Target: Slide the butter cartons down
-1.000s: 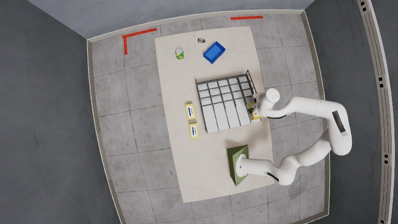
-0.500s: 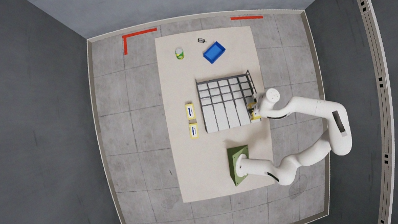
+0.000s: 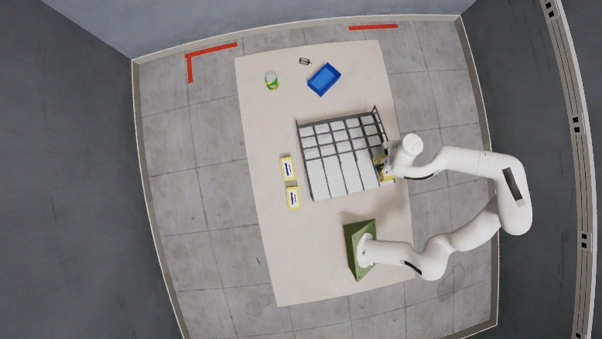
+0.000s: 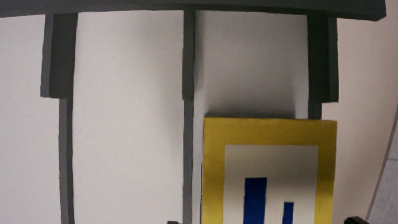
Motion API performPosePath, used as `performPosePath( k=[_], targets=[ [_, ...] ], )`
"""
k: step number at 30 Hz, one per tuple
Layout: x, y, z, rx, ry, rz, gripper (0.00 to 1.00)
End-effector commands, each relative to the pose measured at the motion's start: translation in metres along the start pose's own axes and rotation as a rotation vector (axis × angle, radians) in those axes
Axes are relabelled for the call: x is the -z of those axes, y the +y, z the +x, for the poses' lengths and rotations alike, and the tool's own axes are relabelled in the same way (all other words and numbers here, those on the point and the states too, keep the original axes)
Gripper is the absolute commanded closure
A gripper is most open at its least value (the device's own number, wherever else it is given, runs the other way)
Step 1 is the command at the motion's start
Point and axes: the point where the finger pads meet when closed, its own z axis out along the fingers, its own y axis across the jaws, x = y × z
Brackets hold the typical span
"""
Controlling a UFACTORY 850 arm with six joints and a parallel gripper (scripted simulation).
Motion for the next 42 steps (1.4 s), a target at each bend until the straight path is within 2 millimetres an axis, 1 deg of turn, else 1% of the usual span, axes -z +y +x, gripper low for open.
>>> performPosePath(
  k=[1, 21, 22, 38, 39, 42],
  targets=[
    [0.001, 0.000, 0.000, 0.000, 0.001, 0.000, 0.00],
    [0.001, 0.000, 0.000, 0.000, 0.001, 0.000, 0.00],
    [-0.027, 0.000, 0.001, 0.000, 0.001, 0.000, 0.00],
    [-0.027, 0.000, 0.001, 0.000, 0.001, 0.000, 0.00],
    [-0.027, 0.000, 0.001, -0.001, 0.002, 0.001, 1.00],
    [-0.027, 0.000, 0.001, -0.001, 0.002, 0.001, 1.00]
  ],
)
